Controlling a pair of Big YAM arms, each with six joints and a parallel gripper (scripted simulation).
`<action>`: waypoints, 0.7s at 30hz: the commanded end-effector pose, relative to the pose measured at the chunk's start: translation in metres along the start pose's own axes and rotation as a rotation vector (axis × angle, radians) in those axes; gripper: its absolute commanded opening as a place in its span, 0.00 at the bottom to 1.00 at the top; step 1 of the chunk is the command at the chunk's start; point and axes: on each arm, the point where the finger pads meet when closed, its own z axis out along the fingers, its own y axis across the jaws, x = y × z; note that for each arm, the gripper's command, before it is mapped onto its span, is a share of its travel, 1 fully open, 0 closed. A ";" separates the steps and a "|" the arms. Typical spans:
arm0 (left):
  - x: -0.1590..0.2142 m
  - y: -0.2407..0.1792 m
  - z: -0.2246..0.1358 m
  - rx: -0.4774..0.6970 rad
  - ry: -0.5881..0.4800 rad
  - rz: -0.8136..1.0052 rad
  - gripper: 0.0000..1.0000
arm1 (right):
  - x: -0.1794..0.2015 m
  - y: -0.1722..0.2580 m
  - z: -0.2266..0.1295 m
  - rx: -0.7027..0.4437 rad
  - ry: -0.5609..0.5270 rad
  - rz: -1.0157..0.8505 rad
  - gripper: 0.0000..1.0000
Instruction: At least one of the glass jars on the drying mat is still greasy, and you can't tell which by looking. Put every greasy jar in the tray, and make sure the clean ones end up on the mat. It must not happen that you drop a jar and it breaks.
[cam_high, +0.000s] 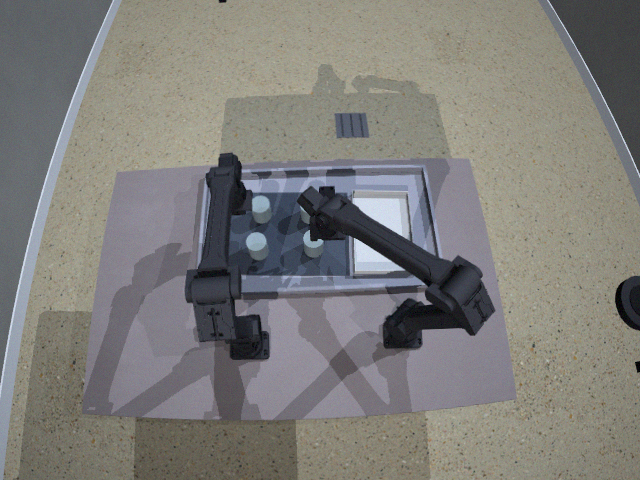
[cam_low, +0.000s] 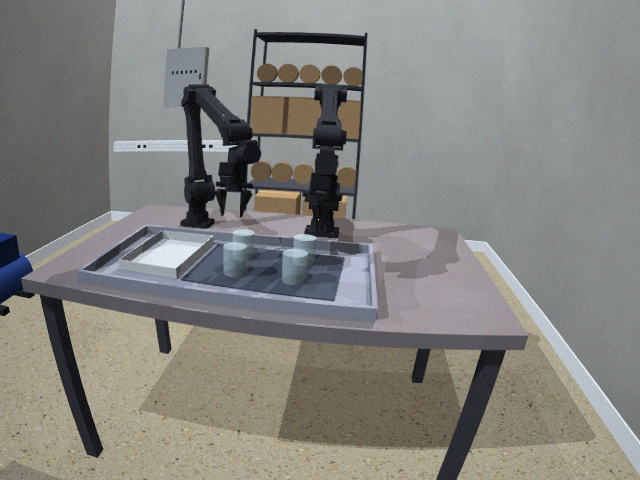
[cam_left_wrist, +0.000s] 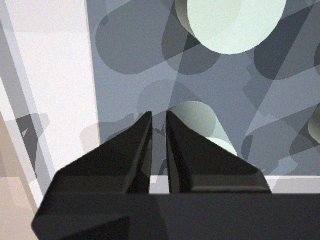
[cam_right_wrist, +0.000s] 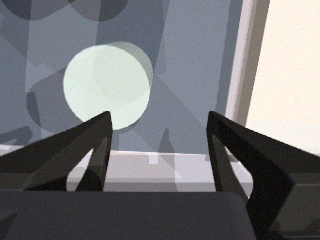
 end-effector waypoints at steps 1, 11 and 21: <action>-0.070 -0.004 0.020 -0.017 -0.024 -0.004 0.10 | -0.005 0.027 -0.001 -0.041 -0.195 0.035 0.60; -0.070 -0.001 0.041 -0.042 0.092 -0.006 0.10 | 0.003 0.044 0.019 -0.004 -0.357 0.006 0.60; -0.069 0.002 0.043 -0.042 0.100 -0.006 0.10 | -0.053 0.046 0.013 0.031 -0.287 -0.021 0.10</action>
